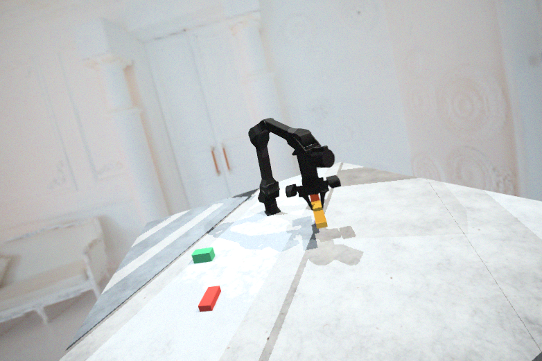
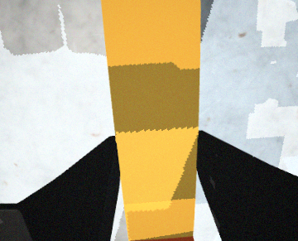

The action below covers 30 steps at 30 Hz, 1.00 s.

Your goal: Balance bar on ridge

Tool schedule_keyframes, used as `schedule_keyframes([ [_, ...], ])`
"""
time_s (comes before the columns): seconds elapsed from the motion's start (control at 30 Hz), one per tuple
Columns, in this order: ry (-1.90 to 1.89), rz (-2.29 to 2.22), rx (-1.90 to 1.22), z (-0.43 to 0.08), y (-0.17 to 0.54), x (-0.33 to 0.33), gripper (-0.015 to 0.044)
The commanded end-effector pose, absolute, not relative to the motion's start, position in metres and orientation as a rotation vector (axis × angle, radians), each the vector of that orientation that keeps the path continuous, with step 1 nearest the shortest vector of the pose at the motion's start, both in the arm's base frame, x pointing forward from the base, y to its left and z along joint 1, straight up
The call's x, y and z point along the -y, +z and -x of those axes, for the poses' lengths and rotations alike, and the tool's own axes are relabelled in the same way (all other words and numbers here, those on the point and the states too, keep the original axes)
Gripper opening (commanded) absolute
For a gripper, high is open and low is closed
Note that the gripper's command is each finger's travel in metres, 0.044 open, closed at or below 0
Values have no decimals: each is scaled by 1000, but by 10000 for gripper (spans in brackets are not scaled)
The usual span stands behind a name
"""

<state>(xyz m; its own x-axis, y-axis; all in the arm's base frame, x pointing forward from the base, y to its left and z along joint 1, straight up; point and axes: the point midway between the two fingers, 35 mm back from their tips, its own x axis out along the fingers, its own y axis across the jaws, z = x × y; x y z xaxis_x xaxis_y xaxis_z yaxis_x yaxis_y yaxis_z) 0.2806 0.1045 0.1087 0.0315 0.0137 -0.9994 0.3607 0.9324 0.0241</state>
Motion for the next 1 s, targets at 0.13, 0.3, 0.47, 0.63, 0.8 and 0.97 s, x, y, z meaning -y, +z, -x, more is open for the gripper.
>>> schedule_keyframes([
  [0.13, -274, -304, -1523, -281, 109, -104, 0],
  [0.3, -274, -304, -1523, -281, 109, -104, 0],
  [0.47, -274, -304, -1523, -281, 109, -104, 0],
  [0.63, -274, -304, -1523, -281, 109, -104, 131],
  [0.8, -274, -304, -1523, -281, 109, -104, 167],
  [0.97, -274, -304, -1523, -281, 109, -104, 167],
])
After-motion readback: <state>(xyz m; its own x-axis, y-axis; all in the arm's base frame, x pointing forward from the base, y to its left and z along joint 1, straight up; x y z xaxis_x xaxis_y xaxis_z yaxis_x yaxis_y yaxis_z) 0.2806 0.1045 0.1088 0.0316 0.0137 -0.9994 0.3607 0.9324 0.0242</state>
